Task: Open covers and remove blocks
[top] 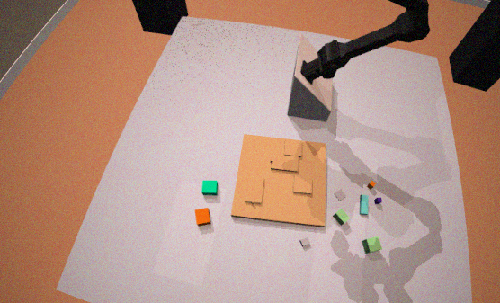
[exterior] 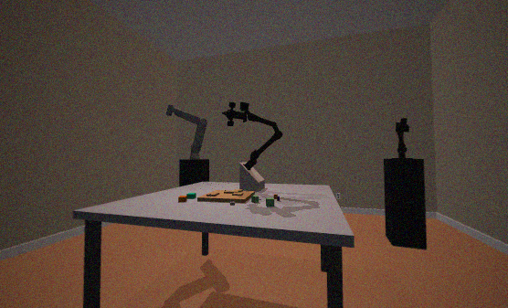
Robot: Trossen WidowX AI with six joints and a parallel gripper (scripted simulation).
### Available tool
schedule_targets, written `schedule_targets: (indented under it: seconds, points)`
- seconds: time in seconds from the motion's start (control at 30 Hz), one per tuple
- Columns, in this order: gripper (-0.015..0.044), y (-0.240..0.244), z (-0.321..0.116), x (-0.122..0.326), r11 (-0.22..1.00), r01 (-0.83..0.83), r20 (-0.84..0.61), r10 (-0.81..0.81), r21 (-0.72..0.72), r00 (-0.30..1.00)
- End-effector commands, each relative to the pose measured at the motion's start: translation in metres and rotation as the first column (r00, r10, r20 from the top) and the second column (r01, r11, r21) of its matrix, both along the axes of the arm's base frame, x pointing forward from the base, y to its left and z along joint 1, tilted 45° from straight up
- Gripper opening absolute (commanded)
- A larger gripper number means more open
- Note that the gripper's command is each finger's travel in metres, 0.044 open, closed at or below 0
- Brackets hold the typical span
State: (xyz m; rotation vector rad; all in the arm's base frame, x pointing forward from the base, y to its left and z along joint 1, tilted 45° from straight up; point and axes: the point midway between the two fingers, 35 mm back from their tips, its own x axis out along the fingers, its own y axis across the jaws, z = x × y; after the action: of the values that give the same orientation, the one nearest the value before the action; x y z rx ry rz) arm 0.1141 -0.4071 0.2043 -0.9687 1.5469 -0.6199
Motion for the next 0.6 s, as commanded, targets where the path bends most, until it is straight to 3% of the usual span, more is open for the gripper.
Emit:
schedule_targets:
  seconds: [0.0,0.57]
  points:
    - [0.0000,0.006,-0.013,0.016,0.999,-0.037,0.034,0.036,0.040,0.999]
    - [0.0000,0.040,-0.052,0.086,0.963,-0.191,0.197,0.153,0.189,0.968]
